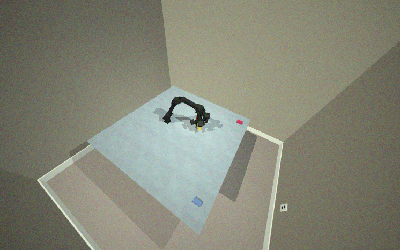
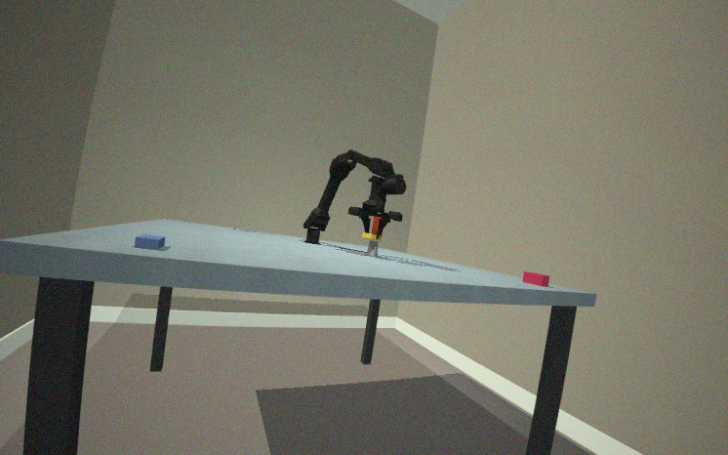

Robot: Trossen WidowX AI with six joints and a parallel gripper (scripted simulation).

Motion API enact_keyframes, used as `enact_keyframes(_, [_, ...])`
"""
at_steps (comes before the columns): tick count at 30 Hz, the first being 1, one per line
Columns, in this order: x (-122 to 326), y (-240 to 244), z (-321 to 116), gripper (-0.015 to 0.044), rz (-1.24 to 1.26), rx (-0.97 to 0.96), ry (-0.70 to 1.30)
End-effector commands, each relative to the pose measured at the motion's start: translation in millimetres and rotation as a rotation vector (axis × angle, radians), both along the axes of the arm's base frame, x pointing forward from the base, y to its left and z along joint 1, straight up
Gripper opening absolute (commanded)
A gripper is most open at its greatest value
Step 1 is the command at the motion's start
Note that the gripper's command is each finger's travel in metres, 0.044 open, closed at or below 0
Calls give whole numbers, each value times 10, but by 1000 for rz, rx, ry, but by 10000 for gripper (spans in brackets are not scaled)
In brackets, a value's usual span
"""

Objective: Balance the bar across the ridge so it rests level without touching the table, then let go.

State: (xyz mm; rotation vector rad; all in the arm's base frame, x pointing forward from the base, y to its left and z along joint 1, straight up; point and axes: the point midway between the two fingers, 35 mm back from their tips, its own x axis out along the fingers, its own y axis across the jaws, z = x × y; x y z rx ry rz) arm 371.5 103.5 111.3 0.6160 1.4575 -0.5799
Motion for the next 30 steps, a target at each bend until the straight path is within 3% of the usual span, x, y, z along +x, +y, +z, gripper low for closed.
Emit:
enact_keyframes(1, [0,0,-2,169,0,0,0])
enact_keyframes(30, [0,0,-2,185,0,0,0])
